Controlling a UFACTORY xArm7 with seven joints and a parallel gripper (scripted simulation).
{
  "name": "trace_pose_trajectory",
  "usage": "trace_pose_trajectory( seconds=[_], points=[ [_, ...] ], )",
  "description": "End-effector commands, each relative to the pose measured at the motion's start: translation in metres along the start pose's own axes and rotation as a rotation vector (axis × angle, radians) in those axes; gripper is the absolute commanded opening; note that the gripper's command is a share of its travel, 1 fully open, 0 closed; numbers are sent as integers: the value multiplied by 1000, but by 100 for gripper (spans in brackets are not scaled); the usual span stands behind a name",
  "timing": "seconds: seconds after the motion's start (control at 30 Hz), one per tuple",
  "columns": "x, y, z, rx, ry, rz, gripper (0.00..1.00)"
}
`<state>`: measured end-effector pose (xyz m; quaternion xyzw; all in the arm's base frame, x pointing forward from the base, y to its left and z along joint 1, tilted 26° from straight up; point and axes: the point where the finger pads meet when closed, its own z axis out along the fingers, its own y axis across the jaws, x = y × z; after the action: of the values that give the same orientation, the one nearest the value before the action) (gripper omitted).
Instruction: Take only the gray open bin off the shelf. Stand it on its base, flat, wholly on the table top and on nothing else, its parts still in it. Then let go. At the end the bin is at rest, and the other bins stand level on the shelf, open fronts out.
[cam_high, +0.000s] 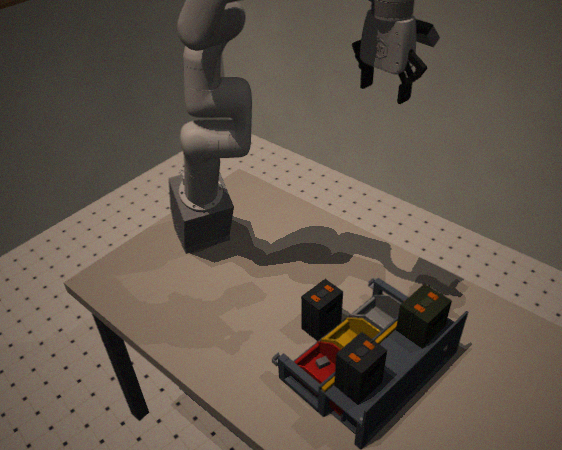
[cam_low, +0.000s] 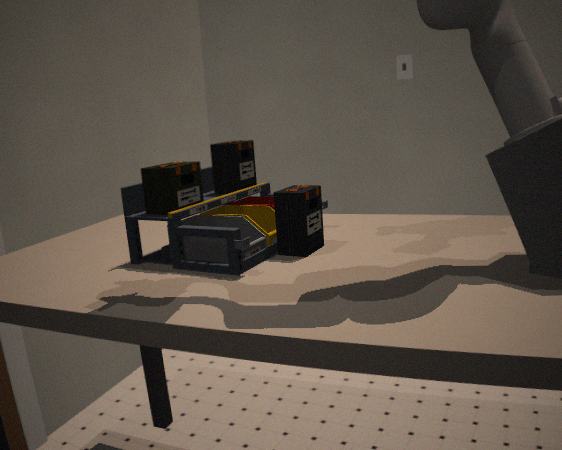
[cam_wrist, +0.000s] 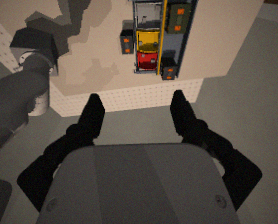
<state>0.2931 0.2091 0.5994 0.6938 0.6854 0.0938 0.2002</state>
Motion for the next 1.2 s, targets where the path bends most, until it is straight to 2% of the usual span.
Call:
trace_pose_trajectory(
  seconds=[0.0,0.27,0.43,0.83,1.0,1.17],
  points=[
    [0,0,-1,-4,1,0,100],
    [0,0,-1,-4,1,0,100],
    [0,0,49,-4,1,0,100],
    [0,0,49,-4,1,0,100],
    [1,0,98,-4,1,0,100],
    [1,0,98,-4,1,0,100]
  ],
)
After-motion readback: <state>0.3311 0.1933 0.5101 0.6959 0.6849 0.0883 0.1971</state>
